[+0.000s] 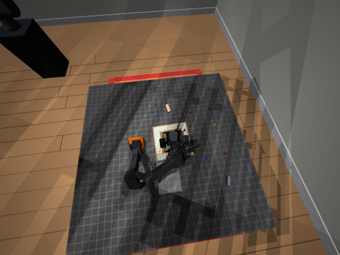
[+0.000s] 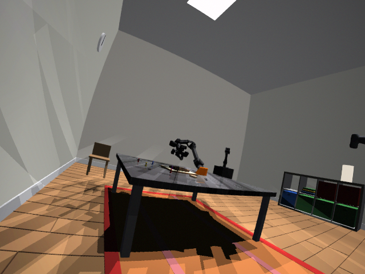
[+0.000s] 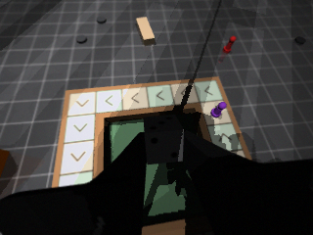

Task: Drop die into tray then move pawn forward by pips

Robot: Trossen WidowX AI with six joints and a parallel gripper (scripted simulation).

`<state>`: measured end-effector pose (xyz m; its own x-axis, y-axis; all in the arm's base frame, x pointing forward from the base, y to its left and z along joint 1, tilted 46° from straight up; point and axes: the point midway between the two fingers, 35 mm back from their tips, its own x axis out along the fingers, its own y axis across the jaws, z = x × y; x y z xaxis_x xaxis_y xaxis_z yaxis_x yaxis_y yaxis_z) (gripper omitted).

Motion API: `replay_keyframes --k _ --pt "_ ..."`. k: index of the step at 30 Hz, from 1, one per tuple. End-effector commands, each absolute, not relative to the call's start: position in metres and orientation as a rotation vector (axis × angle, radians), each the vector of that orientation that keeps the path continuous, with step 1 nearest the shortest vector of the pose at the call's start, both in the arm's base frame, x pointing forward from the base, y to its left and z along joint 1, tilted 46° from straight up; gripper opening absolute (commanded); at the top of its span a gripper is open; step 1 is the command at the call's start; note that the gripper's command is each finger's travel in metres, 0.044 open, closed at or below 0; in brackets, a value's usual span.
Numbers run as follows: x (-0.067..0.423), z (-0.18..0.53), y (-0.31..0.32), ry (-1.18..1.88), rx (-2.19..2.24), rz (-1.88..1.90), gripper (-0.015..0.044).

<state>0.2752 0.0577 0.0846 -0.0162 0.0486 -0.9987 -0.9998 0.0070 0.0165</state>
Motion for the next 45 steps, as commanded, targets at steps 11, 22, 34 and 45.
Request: replay_keyframes --k 11,22,34,45 --pt "0.276 0.112 0.087 1.182 -1.154 1.241 0.0394" --pt "0.271 0.067 0.068 1.722 -1.623 0.856 0.044" --pt "0.286 0.057 0.074 1.765 -1.592 0.673 0.0361" --pt "0.379 -0.004 0.097 1.647 -0.961 -0.27 0.02"
